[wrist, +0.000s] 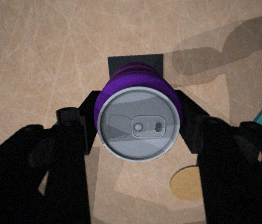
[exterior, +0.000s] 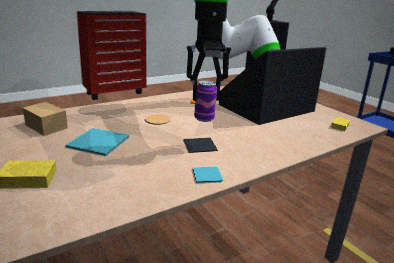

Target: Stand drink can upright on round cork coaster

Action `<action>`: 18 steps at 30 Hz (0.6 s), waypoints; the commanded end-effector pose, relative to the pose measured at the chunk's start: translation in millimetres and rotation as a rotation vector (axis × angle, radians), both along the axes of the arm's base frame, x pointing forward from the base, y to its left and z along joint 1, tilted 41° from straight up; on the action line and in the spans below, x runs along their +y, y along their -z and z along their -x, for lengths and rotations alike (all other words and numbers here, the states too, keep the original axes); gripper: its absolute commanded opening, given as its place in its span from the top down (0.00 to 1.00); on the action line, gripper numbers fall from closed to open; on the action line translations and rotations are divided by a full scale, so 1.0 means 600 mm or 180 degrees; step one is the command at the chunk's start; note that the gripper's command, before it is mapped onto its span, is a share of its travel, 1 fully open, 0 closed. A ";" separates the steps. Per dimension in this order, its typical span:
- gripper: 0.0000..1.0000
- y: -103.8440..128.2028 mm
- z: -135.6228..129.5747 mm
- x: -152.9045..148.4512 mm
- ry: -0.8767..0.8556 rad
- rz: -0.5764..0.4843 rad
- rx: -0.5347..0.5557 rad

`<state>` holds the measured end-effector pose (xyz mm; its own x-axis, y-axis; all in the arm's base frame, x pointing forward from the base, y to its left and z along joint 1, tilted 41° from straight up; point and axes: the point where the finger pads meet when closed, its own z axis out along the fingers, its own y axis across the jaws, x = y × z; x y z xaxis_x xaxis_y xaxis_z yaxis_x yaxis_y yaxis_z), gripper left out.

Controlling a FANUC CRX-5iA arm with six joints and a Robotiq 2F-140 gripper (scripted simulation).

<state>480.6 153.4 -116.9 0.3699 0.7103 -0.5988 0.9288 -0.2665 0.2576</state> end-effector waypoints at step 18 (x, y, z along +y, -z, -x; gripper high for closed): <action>0.90 -0.028 -0.014 -0.022 -0.0009 -0.0015 -0.0001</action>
